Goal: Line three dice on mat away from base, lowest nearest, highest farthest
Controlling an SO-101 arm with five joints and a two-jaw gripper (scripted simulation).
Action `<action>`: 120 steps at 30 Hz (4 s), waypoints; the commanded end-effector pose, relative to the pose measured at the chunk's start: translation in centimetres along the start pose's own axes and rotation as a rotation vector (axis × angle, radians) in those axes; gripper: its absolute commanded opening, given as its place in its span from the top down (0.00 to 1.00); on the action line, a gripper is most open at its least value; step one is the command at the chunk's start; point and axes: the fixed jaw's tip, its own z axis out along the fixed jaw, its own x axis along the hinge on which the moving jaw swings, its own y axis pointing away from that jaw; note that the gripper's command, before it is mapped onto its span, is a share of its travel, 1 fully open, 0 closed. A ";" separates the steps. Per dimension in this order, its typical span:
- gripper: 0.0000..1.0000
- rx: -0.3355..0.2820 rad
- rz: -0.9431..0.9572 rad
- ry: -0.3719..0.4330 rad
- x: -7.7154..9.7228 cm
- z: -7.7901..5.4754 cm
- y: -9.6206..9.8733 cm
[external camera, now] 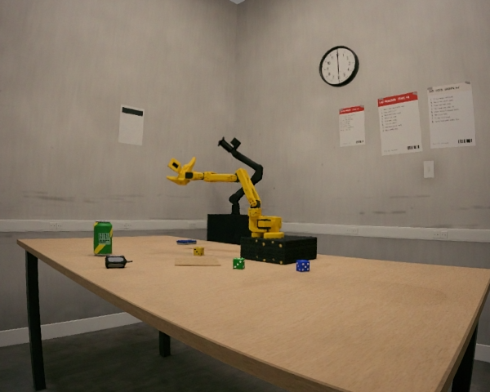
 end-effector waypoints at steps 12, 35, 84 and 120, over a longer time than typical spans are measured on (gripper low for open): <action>0.14 -0.173 0.213 0.133 2.5 -2.2 4.9; 0.53 -0.508 0.770 0.782 10.5 -17.7 17.6; 0.65 -0.541 0.880 1.066 12.3 -19.5 20.3; 0.65 -0.551 0.873 1.087 12.5 -19.4 20.6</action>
